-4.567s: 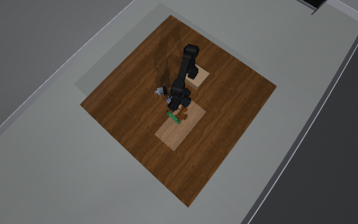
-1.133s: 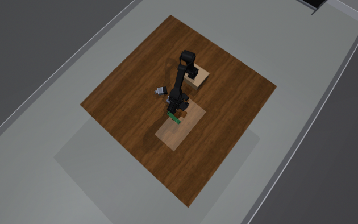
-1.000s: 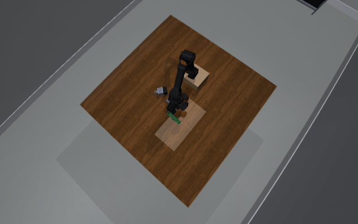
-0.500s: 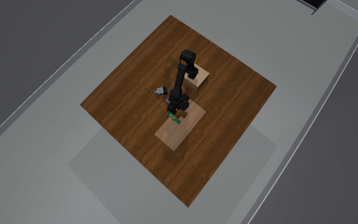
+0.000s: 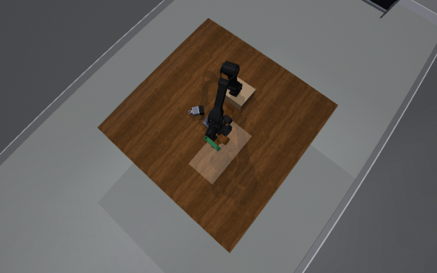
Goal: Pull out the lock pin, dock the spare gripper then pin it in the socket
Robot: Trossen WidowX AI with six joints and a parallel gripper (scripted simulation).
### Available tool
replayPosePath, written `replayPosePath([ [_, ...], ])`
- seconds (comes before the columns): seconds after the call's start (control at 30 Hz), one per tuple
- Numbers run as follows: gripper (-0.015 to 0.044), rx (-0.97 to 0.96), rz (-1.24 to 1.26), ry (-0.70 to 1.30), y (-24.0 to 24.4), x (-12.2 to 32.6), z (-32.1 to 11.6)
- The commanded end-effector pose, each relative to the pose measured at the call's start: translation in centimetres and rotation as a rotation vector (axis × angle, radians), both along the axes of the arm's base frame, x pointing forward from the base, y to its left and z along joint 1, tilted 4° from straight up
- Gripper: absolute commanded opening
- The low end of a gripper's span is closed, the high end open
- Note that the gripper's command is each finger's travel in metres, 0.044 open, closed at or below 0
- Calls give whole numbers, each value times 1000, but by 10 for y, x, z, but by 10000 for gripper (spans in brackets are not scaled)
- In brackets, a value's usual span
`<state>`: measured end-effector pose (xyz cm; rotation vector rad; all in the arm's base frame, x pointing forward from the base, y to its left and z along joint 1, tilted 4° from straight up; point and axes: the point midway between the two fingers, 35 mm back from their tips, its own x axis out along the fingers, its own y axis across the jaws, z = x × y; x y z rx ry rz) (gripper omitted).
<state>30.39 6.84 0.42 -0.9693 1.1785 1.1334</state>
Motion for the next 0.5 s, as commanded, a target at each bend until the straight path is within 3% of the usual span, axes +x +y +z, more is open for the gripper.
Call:
replayPosePath([
  [0.0,0,1,-5,0,4,1,-1],
  [0.47,0,-2,-4,-3,15,3,-2],
])
